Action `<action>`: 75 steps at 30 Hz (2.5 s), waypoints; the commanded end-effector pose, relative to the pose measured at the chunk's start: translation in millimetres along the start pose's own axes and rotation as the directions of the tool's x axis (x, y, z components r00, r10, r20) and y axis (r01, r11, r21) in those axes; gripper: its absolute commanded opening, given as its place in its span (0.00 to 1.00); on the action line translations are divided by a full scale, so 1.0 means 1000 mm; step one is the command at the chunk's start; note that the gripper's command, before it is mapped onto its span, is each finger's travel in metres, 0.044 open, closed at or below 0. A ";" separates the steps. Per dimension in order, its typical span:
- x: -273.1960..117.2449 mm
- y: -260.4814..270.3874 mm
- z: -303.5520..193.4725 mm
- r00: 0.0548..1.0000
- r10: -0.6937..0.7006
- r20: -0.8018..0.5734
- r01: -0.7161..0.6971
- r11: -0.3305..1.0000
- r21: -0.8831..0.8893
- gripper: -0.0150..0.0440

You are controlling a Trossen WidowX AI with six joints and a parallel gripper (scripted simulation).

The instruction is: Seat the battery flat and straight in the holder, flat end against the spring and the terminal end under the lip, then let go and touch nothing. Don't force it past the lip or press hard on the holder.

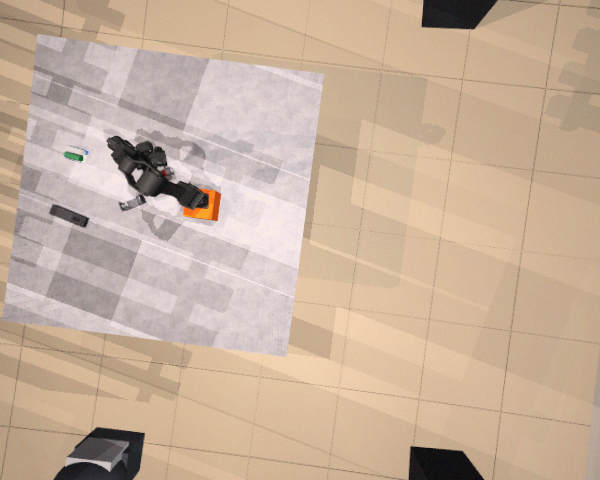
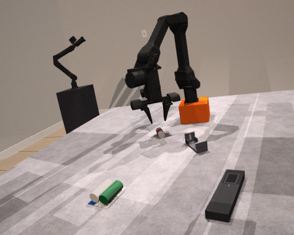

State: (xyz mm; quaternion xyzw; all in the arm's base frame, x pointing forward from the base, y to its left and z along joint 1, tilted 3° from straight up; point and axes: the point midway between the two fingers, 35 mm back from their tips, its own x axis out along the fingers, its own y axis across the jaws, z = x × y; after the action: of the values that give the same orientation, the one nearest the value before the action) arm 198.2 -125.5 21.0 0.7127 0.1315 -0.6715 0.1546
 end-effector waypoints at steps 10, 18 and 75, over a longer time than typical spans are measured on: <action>0.013 0.001 -0.001 1.000 -0.002 -0.004 0.002 0.999 0.051 0.68; 0.027 0.001 -0.001 1.000 -0.002 -0.004 0.002 0.999 0.051 0.68; -0.012 -0.014 -0.086 1.000 -0.005 -0.013 0.005 1.000 -0.002 0.40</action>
State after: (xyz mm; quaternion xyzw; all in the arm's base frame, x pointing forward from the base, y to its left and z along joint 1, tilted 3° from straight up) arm 258.6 -89.1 34.7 0.7191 0.1326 -0.6651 0.1515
